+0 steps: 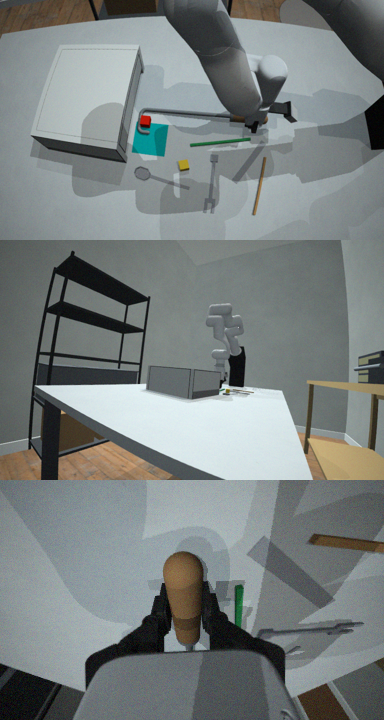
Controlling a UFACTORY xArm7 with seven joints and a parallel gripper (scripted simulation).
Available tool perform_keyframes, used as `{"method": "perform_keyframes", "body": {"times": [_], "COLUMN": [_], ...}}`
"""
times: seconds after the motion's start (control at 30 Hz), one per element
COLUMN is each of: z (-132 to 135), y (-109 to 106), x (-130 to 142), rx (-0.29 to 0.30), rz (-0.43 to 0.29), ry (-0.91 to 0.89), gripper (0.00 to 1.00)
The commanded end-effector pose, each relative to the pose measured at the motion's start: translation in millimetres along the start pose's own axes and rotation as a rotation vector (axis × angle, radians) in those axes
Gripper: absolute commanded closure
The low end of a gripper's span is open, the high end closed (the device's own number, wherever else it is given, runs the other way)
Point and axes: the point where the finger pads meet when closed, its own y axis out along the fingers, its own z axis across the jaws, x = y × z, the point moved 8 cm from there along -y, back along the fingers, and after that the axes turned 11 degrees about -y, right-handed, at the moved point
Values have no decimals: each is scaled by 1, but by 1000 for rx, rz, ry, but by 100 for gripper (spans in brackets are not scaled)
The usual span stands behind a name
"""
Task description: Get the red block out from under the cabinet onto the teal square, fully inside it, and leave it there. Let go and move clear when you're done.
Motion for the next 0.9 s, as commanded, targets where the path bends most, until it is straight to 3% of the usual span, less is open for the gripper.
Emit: {"method": "perform_keyframes", "body": {"times": [0.0, 0.87], "z": [3, 42], "y": [0, 0], "x": [0, -3], "rx": [0, 0], "rz": [0, 0], "ry": [0, 1], "gripper": [100, 100]}}
